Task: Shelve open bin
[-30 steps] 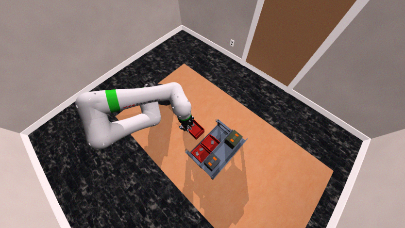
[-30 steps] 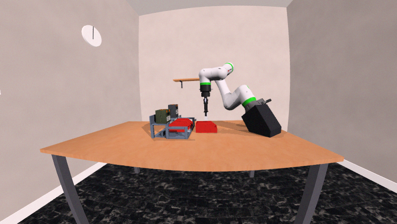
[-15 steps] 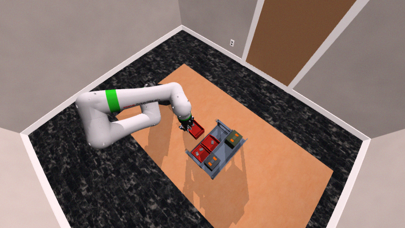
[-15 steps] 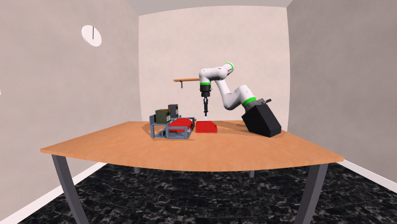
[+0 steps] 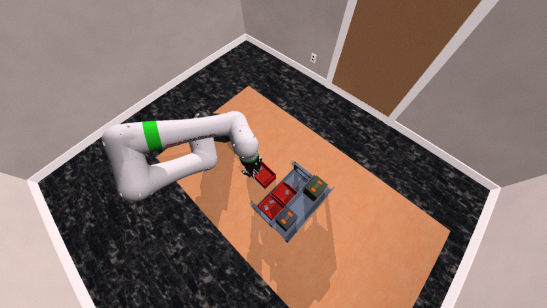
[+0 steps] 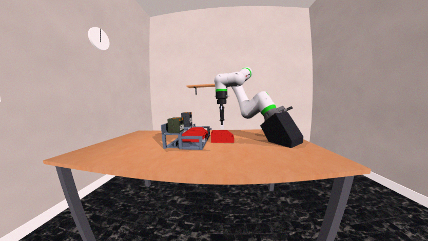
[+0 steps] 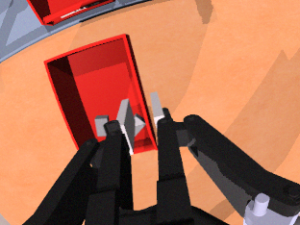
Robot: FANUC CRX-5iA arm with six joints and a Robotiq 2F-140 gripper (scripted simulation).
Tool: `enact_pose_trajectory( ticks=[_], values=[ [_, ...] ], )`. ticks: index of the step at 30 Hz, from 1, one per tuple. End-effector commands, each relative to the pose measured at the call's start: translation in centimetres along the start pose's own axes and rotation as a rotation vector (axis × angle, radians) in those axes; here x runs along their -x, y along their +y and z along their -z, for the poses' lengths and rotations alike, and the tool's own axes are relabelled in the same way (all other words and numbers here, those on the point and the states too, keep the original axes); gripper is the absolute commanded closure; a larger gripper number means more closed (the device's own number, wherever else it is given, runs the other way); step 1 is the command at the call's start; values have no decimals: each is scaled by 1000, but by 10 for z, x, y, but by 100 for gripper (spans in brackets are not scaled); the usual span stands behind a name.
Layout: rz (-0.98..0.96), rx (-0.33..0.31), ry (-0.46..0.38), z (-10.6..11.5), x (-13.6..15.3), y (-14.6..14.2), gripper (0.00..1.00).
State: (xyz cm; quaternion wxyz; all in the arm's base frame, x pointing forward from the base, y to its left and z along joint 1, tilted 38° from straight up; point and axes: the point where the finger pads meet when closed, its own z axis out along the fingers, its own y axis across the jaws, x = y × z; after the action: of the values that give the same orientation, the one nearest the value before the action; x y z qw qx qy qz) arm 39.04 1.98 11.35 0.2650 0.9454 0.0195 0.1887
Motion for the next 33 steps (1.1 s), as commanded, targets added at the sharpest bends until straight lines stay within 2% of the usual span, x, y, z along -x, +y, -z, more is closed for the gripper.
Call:
enact_pose_trajectory(
  ticks=[1,20,33],
  values=[
    [0,0,0,0,0,0,85],
    [0,0,0,-1,0,0,85],
    [0,0,0,-13,0,0,85]
  ],
)
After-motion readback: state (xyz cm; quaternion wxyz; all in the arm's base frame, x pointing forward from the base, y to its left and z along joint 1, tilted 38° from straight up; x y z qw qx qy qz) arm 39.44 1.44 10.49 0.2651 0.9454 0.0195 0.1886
